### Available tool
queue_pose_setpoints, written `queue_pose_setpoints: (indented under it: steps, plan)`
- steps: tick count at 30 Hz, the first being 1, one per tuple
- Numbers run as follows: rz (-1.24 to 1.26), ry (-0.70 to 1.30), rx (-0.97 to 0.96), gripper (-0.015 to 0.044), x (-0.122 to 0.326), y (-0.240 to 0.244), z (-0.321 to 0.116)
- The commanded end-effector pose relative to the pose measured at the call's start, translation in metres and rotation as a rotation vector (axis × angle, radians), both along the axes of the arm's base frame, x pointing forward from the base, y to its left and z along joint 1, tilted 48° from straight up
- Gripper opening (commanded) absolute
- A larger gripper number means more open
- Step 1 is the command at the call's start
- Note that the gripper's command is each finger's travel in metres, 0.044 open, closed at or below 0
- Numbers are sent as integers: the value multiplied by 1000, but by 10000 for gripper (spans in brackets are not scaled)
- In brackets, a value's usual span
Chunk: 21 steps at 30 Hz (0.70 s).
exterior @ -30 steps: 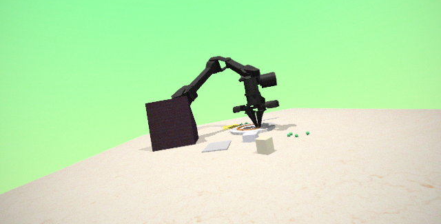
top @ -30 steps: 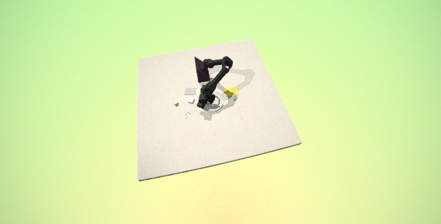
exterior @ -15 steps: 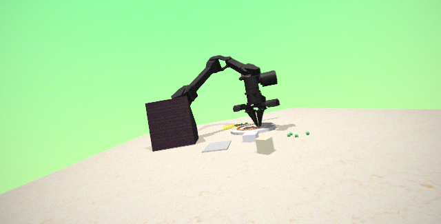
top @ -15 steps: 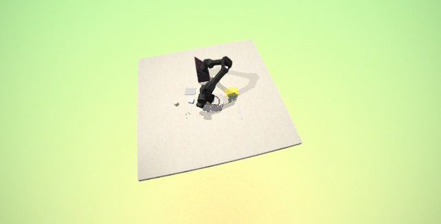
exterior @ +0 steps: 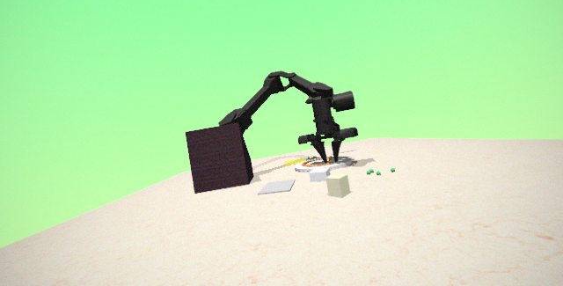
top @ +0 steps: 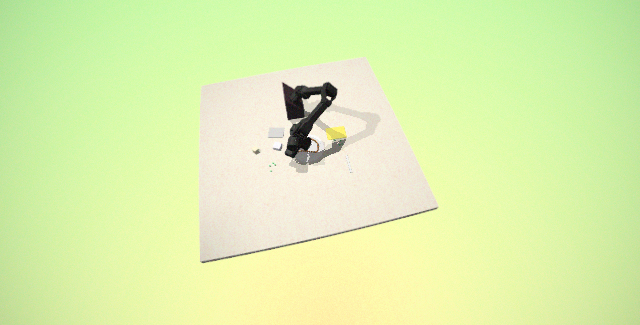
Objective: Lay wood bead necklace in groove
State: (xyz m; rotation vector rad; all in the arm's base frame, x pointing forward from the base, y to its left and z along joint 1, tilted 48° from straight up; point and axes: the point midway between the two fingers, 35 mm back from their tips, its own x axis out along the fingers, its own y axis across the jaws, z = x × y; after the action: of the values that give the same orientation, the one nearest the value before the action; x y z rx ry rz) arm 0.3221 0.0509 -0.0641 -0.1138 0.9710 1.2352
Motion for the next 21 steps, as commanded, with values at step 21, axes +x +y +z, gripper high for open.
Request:
queue_pose_setpoints:
  steps: [21]
  plan:
    - [-4, 3, 1, 440, -1, -4, 4]
